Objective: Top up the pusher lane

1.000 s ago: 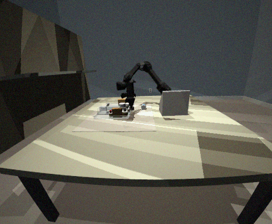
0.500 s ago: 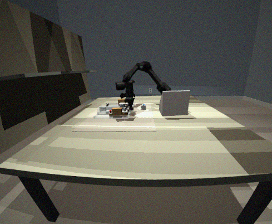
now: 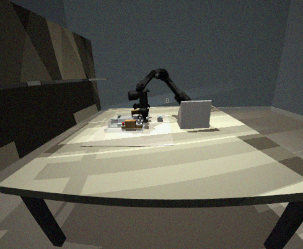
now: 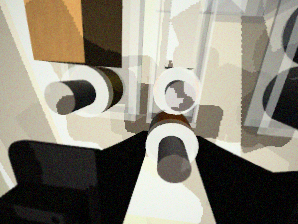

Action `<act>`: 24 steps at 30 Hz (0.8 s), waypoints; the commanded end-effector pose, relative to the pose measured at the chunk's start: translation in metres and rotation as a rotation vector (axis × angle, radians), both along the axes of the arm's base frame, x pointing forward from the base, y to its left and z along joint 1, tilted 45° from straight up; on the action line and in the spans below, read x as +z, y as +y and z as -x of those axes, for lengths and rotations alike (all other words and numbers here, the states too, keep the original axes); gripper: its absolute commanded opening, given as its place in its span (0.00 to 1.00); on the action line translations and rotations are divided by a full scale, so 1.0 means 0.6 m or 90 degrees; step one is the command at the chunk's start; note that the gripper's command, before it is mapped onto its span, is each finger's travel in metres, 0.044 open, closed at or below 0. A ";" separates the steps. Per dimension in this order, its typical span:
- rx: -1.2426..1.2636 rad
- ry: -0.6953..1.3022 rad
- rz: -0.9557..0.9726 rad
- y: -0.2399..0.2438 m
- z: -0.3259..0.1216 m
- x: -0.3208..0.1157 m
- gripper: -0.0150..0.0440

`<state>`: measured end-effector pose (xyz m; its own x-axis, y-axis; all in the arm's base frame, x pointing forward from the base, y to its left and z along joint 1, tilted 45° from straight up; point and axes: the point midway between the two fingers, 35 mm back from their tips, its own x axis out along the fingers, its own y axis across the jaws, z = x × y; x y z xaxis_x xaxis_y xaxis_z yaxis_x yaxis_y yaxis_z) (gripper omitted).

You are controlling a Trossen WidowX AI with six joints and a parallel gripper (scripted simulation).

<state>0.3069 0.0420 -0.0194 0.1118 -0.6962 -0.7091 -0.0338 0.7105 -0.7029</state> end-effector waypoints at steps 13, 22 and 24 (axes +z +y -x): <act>0.002 -0.016 -0.001 0.004 -0.023 0.007 0.25; 0.002 -0.016 -0.001 0.004 -0.029 0.008 0.25; 0.002 -0.016 -0.001 0.004 -0.030 0.009 0.25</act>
